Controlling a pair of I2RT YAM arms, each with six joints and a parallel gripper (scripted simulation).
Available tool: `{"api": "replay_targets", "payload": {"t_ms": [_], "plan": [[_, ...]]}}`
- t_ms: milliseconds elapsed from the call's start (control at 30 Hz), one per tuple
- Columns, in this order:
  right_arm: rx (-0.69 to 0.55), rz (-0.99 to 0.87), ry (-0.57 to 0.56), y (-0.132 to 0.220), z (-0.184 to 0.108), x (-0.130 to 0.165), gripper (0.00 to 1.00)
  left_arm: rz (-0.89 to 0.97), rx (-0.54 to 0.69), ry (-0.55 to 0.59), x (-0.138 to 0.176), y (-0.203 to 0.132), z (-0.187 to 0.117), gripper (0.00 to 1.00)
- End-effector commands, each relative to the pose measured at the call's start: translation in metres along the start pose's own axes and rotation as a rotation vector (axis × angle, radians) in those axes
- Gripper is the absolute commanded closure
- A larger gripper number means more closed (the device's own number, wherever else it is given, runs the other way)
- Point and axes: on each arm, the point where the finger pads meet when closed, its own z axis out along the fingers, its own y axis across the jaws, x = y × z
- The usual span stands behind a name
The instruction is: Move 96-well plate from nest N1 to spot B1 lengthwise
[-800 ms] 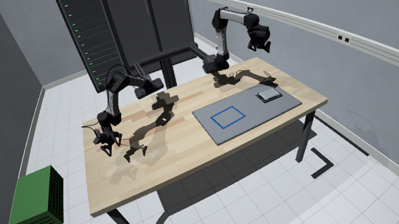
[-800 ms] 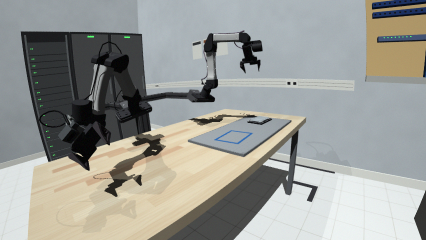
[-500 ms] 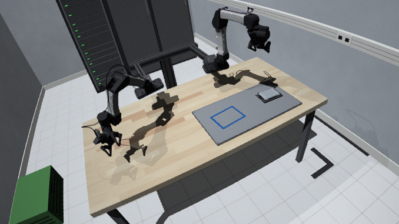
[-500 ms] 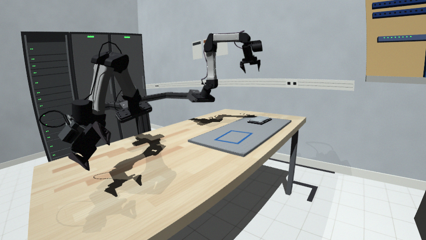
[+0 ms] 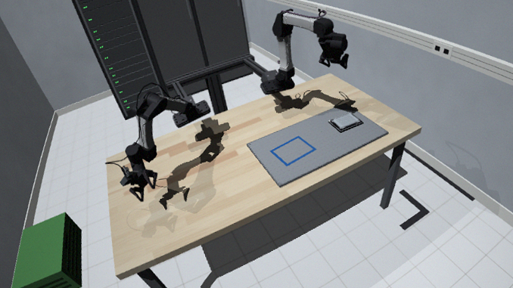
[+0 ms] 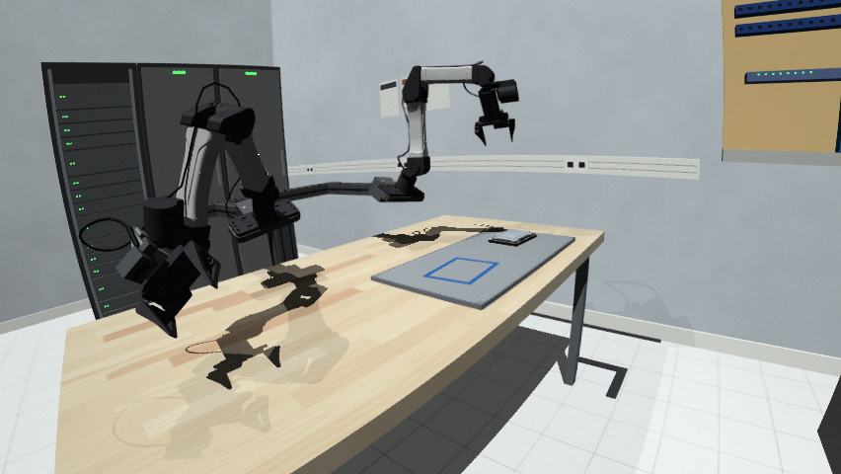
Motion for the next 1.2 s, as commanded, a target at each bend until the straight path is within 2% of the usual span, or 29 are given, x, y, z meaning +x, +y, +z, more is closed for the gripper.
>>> {"api": "replay_targets", "payload": {"t_ms": [0,133,233,300,367,533,667,800,867,900,1033,1167], "plan": [[-0.006,-0.041,-0.014,0.018,0.016,0.000,0.00,0.011,0.048,0.032,0.003,-0.007,0.002,0.00],[-0.021,-0.069,-0.010,0.039,0.041,0.016,0.00,0.041,0.077,0.069,0.010,-0.014,0.014,0.00],[-0.041,-0.095,0.009,0.069,0.069,0.044,0.00,0.084,0.100,0.114,0.021,-0.021,0.034,0.00],[-0.041,-0.095,0.009,0.069,0.069,0.044,0.00,0.084,0.100,0.114,0.021,-0.021,0.034,0.00],[-0.059,-0.118,0.017,0.090,0.086,0.059,0.00,0.114,0.103,0.140,0.028,-0.025,0.050,0.00],[-0.124,-0.176,0.095,0.174,0.123,0.133,0.00,0.210,0.130,0.228,0.049,-0.031,0.104,0.00],[-0.198,-0.240,0.161,0.253,0.133,0.192,0.00,0.284,0.123,0.299,0.065,-0.028,0.155,0.00],[-0.279,-0.328,0.236,0.336,0.119,0.254,0.00,0.346,0.098,0.368,0.080,-0.021,0.201,0.00],[-0.279,-0.328,0.236,0.336,0.119,0.254,0.00,0.346,0.098,0.368,0.080,-0.021,0.201,0.00],[-0.303,-0.352,0.249,0.357,0.113,0.267,0.00,0.359,0.103,0.379,0.082,-0.025,0.209,0.00],[-0.395,-0.462,0.323,0.430,0.071,0.322,0.00,0.403,0.089,0.431,0.092,-0.025,0.244,0.00],[-0.494,-0.563,0.365,0.489,0.023,0.359,0.00,0.431,0.070,0.471,0.101,-0.020,0.269,0.00]]}}
